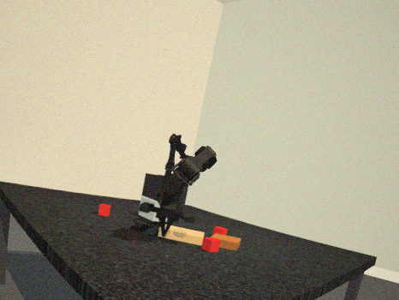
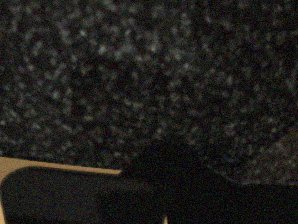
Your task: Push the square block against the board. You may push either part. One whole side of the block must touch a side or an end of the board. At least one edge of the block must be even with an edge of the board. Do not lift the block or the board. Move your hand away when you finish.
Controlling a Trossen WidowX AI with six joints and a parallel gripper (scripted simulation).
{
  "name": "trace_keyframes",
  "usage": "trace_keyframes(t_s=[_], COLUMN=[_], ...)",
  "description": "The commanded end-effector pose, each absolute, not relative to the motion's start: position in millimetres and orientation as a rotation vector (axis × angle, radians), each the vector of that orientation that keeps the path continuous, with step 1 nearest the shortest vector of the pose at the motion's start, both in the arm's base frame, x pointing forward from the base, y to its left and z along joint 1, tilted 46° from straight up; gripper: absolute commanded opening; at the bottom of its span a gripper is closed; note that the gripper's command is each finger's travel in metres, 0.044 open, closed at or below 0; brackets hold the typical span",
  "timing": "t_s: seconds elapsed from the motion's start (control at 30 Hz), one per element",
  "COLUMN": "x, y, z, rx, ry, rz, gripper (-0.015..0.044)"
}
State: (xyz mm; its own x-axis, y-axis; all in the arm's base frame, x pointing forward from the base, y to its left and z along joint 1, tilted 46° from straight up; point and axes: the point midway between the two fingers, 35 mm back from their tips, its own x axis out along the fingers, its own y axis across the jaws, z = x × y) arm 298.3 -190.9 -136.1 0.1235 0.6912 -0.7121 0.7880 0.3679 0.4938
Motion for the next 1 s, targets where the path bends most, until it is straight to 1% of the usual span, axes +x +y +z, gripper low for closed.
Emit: trace_keyframes(t_s=[0.0, 0.97], x=[295.0, 271.3], y=[-185.4, -158.3], z=[-134.1, -110.7], rx=[1.366, 1.368], ry=[1.6, 1.603], rz=[-0.117, -0.117], gripper=[0.0, 0.0])
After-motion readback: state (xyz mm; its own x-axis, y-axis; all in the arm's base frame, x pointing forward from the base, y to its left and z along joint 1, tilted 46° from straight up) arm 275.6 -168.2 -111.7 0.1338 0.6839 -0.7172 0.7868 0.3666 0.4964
